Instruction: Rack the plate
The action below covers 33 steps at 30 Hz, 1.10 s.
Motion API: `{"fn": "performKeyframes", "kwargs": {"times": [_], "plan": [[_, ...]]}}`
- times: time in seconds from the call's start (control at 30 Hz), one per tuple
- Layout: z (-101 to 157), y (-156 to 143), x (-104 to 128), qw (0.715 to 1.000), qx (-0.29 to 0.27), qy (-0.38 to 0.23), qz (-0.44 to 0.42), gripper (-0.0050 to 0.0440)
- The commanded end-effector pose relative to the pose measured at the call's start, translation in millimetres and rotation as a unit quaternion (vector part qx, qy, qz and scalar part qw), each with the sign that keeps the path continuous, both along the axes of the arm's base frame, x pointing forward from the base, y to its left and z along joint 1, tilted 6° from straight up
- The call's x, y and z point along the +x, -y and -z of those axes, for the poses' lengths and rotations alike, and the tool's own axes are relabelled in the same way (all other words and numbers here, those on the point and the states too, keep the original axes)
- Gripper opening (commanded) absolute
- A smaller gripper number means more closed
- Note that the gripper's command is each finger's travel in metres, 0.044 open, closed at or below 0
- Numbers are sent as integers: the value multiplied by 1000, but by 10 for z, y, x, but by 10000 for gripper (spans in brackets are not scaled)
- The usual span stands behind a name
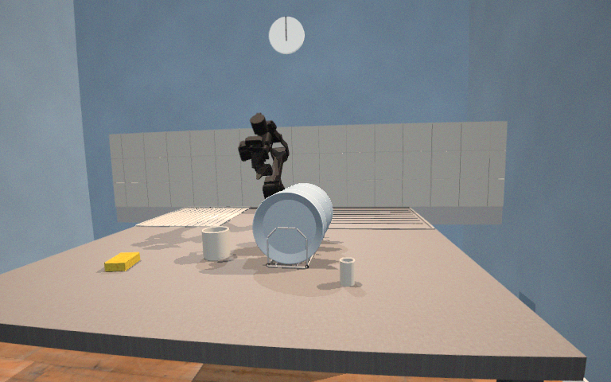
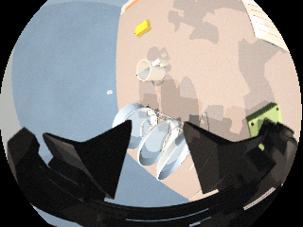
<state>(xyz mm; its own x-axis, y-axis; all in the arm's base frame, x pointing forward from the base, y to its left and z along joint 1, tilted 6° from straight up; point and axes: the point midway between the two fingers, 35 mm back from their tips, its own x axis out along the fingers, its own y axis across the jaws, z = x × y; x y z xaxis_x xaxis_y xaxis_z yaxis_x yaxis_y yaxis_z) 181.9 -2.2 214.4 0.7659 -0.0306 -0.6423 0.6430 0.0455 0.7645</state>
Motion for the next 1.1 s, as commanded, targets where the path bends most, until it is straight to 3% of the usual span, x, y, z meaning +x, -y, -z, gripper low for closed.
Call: {"fn": "performKeyframes", "kwargs": {"times": [0.0,0.13,0.2,0.43,0.8,1.0,1.07], "plan": [[-306,-20,0,1000,0,8,0,279],[-712,-49,-24,1000,0,8,0,279],[-712,-49,-24,1000,0,8,0,279],[-1293,-88,-74,1000,0,9,1,279],[-1277,-85,-75,1000,2,17,-3,279],[-1288,-80,-76,1000,2,18,0,423],[-1288,-80,-76,1000,2,18,0,440]]}}
